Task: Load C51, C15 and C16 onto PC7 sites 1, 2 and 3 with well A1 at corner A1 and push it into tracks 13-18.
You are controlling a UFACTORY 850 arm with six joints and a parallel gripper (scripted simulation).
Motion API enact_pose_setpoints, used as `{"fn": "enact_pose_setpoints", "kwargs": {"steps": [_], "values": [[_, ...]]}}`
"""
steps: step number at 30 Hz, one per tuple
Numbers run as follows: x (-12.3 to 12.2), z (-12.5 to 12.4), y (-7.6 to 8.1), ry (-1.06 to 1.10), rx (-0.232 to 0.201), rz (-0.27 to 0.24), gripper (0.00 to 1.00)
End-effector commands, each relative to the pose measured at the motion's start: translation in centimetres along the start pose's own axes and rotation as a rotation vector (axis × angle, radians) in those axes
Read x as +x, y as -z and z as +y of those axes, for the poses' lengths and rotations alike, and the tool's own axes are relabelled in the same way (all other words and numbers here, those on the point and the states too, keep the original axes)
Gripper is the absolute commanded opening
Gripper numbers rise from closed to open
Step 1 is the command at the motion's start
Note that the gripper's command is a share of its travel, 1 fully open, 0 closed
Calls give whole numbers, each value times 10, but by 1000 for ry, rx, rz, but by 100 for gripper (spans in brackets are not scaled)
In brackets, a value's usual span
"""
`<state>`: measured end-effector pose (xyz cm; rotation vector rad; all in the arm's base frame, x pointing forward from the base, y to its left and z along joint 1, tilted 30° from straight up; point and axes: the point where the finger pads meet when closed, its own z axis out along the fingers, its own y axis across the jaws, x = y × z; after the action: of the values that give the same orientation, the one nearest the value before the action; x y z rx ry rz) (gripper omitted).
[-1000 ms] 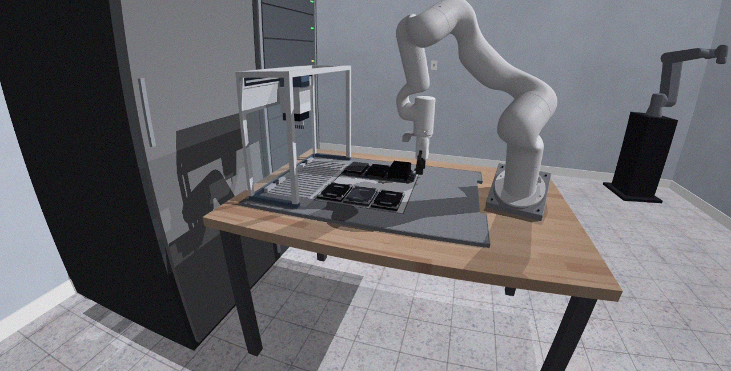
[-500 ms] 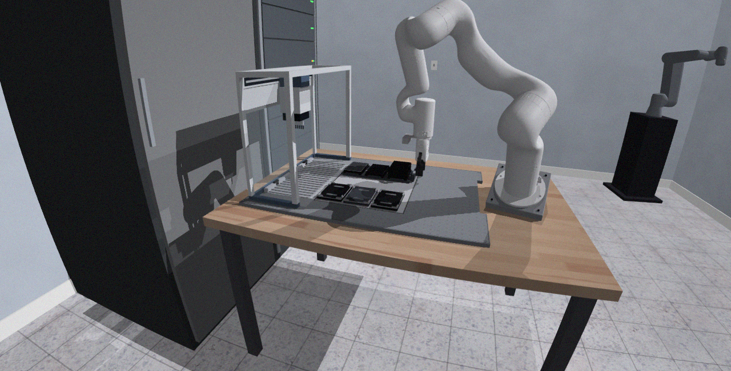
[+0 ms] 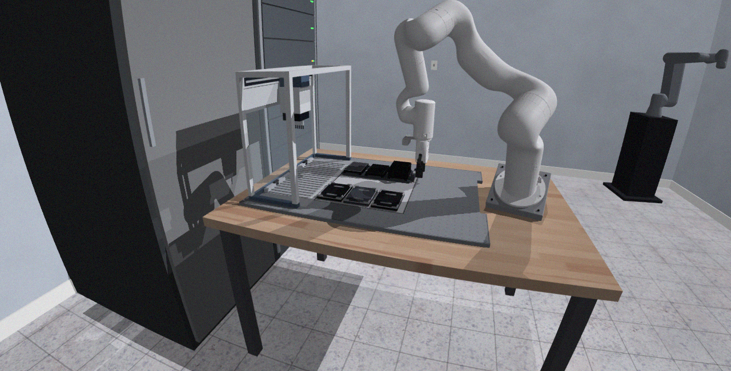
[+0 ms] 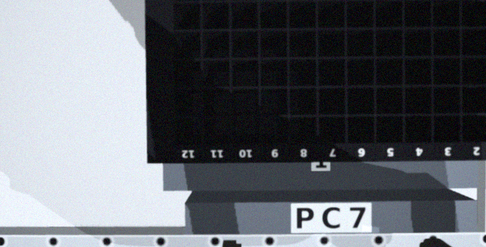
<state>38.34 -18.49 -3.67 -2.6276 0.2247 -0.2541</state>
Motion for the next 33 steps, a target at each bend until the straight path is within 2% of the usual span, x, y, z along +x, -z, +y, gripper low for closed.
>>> {"fn": "enact_pose_setpoints", "kwargs": {"steps": [1, 18, 33], "values": [[1, 0, -3, 0, -1, 1, 82], [1, 0, -13, 0, -1, 1, 82], [3, 0, -13, 0, -1, 1, 82]]}}
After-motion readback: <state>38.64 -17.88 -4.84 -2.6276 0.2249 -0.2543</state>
